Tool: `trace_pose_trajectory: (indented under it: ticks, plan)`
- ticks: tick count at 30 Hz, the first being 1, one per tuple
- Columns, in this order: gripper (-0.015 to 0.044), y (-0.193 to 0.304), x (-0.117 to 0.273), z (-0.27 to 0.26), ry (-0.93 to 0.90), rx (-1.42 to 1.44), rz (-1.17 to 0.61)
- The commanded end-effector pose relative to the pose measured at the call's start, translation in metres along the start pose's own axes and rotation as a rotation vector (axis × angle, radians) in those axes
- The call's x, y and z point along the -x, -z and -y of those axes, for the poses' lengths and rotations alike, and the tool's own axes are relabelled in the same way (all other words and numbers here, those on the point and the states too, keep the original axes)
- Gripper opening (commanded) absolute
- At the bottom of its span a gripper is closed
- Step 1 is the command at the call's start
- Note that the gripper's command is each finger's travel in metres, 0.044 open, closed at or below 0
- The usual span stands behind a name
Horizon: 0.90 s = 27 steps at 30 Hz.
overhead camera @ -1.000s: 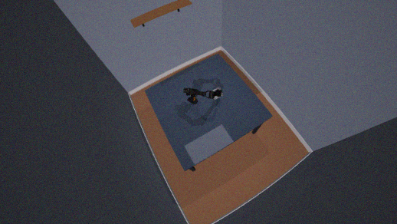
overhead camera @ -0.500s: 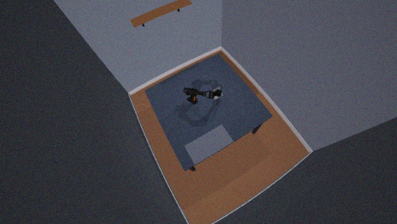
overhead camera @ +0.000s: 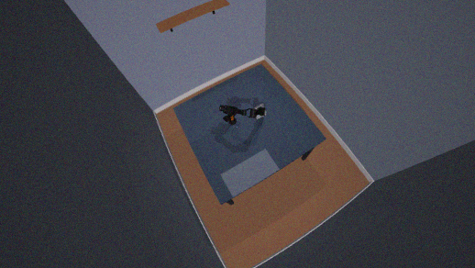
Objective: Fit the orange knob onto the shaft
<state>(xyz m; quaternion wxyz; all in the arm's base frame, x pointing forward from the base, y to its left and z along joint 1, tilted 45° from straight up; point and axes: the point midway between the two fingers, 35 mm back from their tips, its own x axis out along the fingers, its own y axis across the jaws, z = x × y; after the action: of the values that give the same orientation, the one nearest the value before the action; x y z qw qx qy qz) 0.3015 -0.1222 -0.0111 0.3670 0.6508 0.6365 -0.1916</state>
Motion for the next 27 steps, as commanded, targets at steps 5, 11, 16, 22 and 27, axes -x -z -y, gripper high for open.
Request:
trace_pose_trajectory:
  ticks: [5,11,16,22,27]
  plan:
    - [0.0,-0.0006,-0.0007,0.0,-0.002,-0.004,0.0]
    - [0.0,-0.0005,-0.0007,0.0006,-0.002,-0.004,0.0]
    - [0.0,-0.0004,-0.0013,0.0007,-0.002,-0.004,0.0]
    - [0.0,-0.0003,0.0037,0.0013,-0.002,-0.004,0.0]
    - [0.0,-0.0001,0.0044,0.0007,-0.002,-0.08,0.0]
